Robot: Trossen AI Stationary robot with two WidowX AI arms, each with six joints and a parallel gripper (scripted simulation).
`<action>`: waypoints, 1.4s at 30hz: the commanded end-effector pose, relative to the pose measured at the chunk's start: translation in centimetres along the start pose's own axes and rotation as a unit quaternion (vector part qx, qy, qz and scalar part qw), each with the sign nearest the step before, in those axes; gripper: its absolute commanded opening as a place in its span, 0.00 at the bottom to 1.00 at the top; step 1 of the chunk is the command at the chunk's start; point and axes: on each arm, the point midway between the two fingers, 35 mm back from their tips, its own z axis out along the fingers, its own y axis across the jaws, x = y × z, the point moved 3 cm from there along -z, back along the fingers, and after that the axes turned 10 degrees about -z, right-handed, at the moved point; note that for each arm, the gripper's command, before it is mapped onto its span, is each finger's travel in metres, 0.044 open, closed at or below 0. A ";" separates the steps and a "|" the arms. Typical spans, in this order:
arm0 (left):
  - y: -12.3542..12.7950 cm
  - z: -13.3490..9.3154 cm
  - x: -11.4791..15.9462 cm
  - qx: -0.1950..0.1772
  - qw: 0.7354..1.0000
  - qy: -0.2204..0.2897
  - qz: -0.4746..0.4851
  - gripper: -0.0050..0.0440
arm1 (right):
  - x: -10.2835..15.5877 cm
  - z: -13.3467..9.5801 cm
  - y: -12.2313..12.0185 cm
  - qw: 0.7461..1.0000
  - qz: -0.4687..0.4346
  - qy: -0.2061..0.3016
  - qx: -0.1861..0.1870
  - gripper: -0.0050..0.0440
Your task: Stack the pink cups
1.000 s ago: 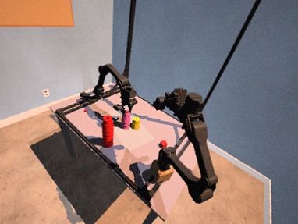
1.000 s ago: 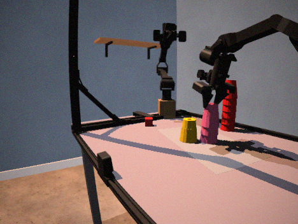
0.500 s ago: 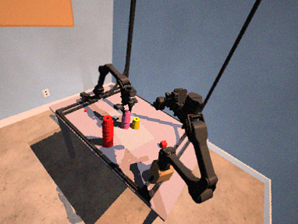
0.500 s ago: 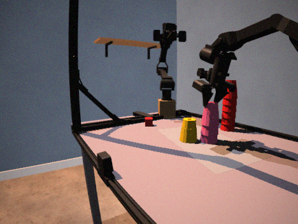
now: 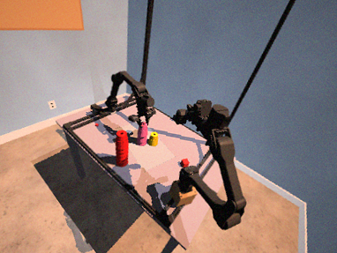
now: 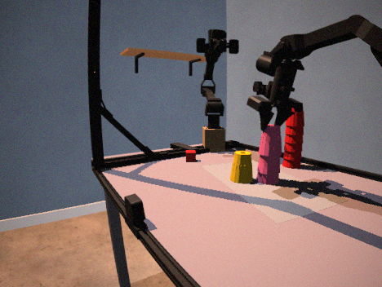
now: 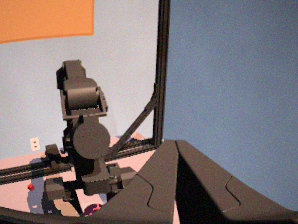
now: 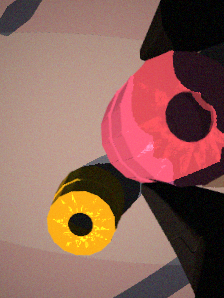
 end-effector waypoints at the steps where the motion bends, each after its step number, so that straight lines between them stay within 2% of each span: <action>1: 0.0 0.0 0.0 0.000 1.000 0.001 -0.001 0.10 | -0.4 -1.1 -0.1 1.000 0.003 -0.002 -0.001 0.10; 8: 0.0 0.0 0.0 0.000 1.000 0.001 -0.001 0.10 | -0.7 -2.6 -0.3 1.000 0.007 -0.004 0.001 0.10; 14: 0.0 0.0 0.0 0.000 1.000 0.001 -0.001 0.10 | -2.0 -5.5 -0.6 1.000 0.007 -0.004 0.001 0.10; 21: 0.0 0.0 0.0 0.000 1.000 0.001 -0.001 0.10 | -2.3 -6.7 -0.4 1.000 0.003 -0.002 -0.001 0.10; 31: 0.0 0.0 0.0 0.000 1.000 0.001 -0.001 0.10 | 3.4 -9.1 0.6 1.000 0.003 -0.002 -0.001 0.10; 33: 0.0 0.0 0.0 0.000 1.000 0.001 -0.001 0.10 | 3.4 -9.1 0.6 1.000 0.003 -0.002 -0.001 0.10; 36: 0.0 0.0 0.0 0.000 1.000 0.001 -0.001 0.10 | 5.0 -9.4 0.9 1.000 0.003 -0.002 -0.001 0.10; 42: 0.0 0.0 0.0 0.000 1.000 0.001 -0.001 0.10 | 5.2 -9.0 0.9 1.000 0.003 -0.002 -0.001 0.10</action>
